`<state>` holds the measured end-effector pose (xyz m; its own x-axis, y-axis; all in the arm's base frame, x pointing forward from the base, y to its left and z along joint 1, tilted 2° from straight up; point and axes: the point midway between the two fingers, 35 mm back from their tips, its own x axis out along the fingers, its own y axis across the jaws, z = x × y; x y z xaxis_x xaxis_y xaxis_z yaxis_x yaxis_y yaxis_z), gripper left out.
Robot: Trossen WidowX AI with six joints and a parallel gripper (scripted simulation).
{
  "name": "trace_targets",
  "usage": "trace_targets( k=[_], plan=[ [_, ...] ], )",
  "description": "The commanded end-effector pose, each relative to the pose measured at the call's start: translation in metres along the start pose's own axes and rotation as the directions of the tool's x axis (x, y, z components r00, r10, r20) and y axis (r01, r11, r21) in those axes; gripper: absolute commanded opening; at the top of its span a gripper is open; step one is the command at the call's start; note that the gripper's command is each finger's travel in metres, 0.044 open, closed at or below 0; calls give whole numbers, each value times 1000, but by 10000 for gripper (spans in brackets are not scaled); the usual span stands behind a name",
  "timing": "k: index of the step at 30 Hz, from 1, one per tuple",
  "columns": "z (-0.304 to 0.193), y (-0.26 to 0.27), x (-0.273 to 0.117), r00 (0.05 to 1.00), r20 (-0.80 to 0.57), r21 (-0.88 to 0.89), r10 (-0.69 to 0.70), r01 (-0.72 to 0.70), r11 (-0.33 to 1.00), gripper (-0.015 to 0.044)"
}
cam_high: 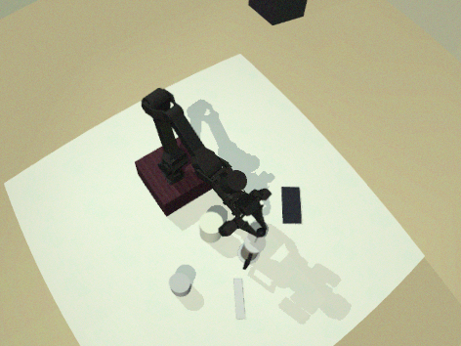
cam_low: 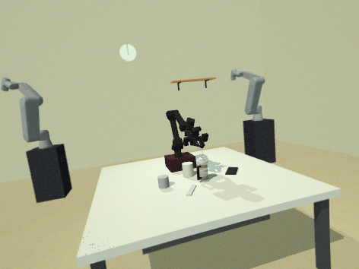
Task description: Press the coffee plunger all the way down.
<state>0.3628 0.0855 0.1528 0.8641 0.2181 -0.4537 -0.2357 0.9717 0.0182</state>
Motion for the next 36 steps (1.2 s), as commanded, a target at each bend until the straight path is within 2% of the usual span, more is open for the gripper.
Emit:
trace_targets(
  k=[1,36],
  plan=[
    [-27,0,9,998,-61,-2,-2,2,1000,121],
    [-60,0,45,998,-60,-2,-2,2,1000,121]
  ],
)
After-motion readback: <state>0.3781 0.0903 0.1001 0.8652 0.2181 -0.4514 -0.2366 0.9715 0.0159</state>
